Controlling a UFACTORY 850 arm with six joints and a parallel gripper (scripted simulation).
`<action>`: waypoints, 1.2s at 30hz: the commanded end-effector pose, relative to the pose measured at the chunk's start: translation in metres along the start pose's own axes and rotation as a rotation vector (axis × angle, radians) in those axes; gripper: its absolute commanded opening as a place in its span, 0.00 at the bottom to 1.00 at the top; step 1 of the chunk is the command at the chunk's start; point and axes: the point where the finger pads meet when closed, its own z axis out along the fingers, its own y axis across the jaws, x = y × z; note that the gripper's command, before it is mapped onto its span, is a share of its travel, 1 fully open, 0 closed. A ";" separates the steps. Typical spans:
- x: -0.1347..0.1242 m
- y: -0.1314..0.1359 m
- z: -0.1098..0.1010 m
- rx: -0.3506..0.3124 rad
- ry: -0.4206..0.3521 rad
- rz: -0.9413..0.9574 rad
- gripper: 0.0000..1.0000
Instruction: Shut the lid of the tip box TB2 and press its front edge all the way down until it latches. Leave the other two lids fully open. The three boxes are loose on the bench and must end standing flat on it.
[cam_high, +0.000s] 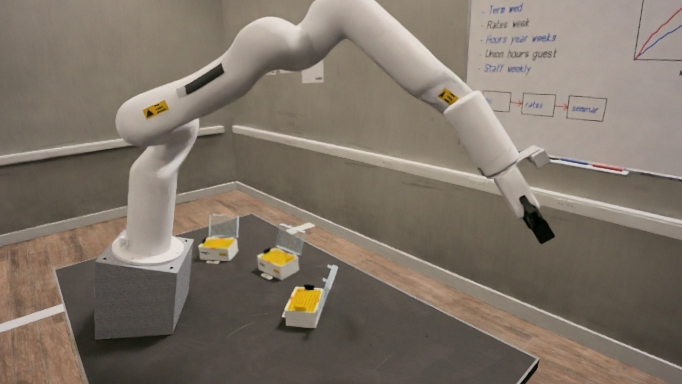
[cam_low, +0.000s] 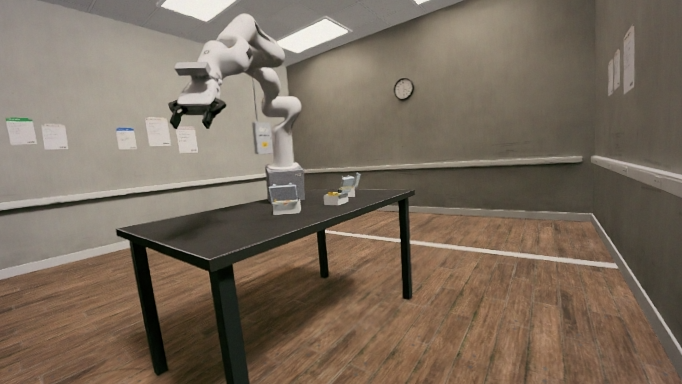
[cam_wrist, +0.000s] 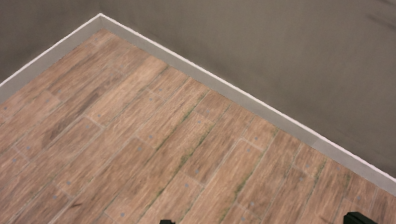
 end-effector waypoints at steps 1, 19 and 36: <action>-0.006 -0.006 -0.002 -0.002 -0.026 0.019 1.00; -0.067 -0.044 -0.008 -0.025 -0.143 0.090 1.00; -0.124 -0.074 -0.019 -0.059 -0.217 0.136 1.00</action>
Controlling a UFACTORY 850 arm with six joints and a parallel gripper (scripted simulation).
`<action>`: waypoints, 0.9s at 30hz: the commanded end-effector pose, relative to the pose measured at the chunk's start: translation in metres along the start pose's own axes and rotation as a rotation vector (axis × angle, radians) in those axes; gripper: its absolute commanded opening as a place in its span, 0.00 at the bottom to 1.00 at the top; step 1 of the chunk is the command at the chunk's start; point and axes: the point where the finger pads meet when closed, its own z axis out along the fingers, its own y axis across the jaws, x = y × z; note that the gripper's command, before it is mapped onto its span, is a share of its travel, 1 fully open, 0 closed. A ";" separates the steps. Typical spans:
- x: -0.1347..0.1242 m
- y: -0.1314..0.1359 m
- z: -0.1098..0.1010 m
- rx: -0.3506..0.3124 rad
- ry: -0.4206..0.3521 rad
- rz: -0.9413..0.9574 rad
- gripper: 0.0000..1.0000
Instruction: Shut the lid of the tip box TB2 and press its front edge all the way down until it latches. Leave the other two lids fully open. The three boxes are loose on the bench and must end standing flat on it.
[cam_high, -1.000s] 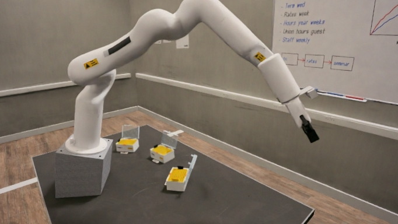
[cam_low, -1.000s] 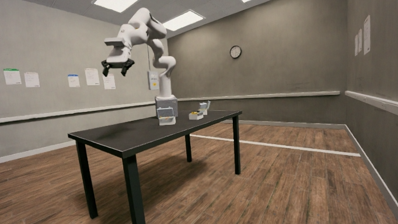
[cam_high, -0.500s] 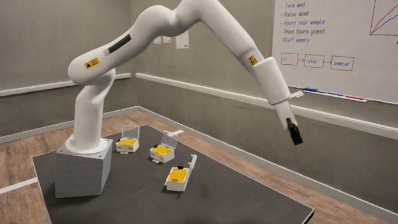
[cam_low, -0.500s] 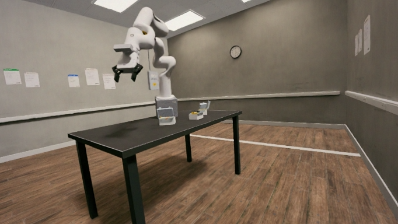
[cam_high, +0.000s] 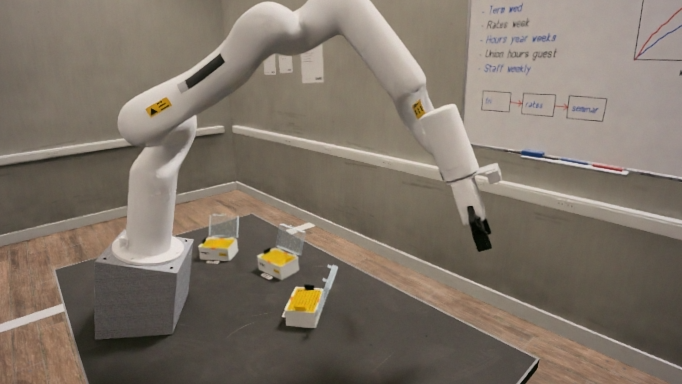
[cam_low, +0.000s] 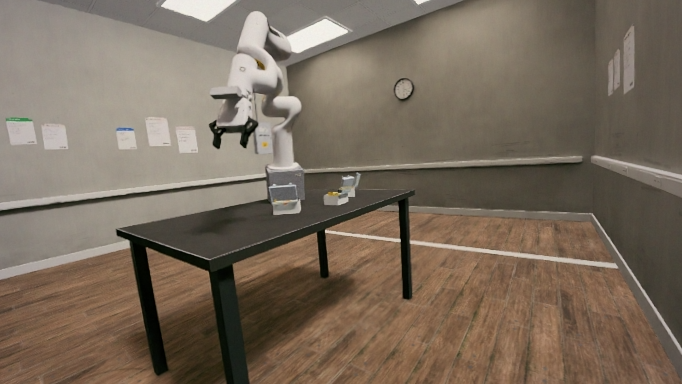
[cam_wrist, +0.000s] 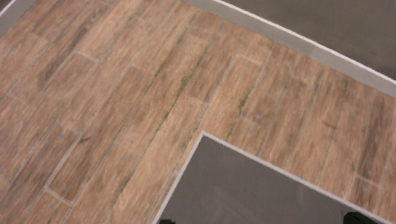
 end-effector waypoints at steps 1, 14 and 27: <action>-0.016 -0.006 -0.002 -0.015 -0.009 0.011 1.00; -0.061 -0.017 -0.006 -0.057 -0.066 0.054 1.00; -0.118 -0.027 -0.015 -0.104 -0.106 0.093 1.00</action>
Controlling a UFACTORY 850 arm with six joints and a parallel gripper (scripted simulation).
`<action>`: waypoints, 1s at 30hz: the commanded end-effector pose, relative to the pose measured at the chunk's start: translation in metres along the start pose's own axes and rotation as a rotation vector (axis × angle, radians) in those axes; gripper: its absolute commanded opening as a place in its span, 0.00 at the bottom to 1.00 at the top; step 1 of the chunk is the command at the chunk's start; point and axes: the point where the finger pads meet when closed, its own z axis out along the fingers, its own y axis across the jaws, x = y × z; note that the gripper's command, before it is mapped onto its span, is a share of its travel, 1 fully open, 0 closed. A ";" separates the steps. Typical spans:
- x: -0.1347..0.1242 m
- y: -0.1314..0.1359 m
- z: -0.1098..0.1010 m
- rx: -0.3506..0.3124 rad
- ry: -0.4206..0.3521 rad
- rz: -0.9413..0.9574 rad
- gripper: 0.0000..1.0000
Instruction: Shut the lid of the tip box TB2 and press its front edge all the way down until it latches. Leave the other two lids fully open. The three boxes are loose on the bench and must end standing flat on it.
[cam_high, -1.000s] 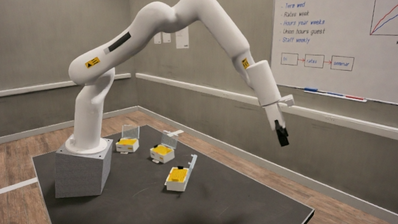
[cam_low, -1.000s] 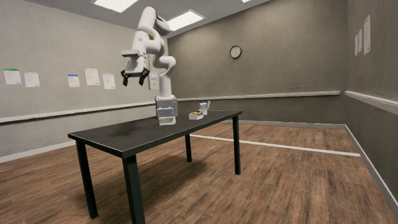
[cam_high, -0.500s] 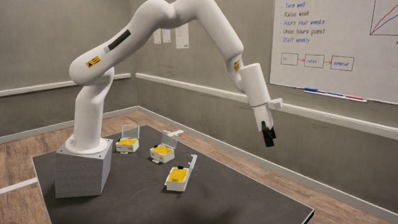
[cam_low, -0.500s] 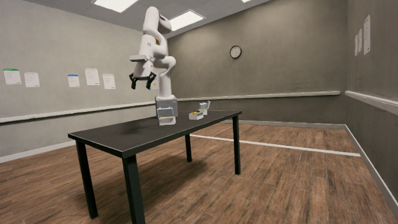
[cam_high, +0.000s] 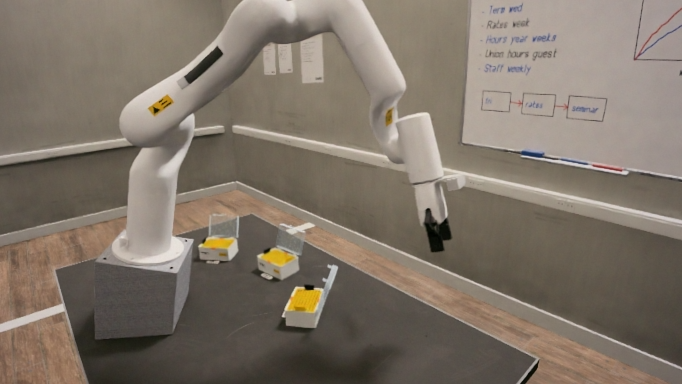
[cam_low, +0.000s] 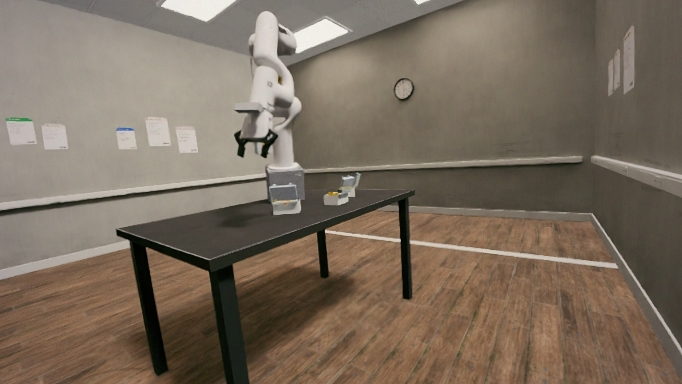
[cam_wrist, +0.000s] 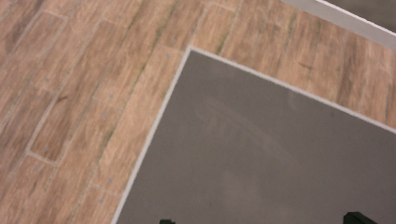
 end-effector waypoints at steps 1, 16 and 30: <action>-0.017 -0.001 -0.003 -0.015 0.002 0.010 1.00; -0.073 -0.001 -0.009 -0.073 -0.025 0.057 1.00; -0.122 0.002 -0.017 -0.109 -0.029 0.088 1.00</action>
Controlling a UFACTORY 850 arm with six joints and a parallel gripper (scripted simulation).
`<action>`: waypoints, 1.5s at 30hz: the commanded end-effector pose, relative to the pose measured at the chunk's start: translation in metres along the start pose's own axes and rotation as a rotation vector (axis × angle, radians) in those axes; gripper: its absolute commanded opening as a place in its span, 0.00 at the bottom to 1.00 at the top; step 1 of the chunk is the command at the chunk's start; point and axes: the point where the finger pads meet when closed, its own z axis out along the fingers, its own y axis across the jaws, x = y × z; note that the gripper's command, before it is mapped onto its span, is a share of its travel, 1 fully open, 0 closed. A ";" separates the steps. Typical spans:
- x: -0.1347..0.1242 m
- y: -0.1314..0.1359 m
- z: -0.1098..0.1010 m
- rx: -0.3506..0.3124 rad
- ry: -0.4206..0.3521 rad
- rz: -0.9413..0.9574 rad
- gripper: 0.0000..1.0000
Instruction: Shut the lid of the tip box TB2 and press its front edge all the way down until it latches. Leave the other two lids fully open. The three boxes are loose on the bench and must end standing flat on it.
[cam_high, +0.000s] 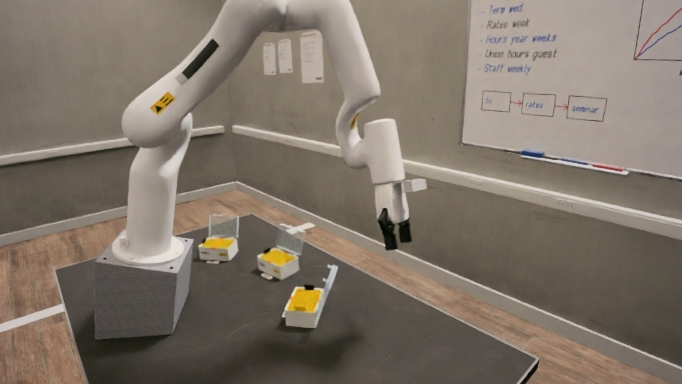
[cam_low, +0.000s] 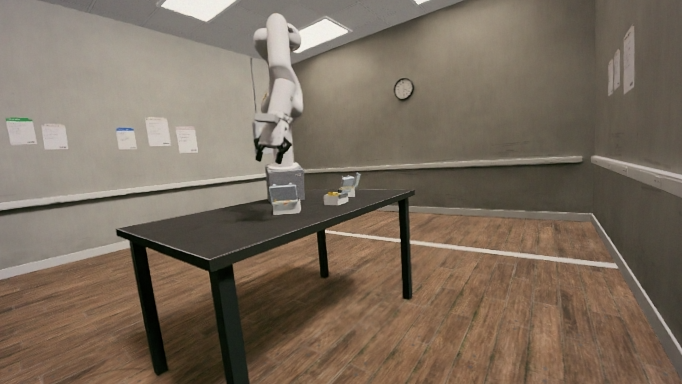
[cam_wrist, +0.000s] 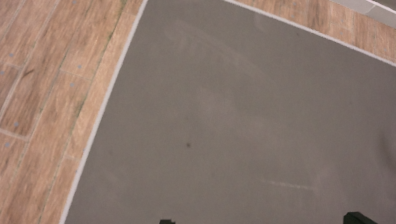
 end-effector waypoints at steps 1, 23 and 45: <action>-0.017 0.003 -0.003 -0.013 0.010 0.015 1.00; -0.099 0.021 -0.017 -0.045 0.024 0.063 1.00; -0.172 0.043 -0.031 -0.036 0.043 0.109 1.00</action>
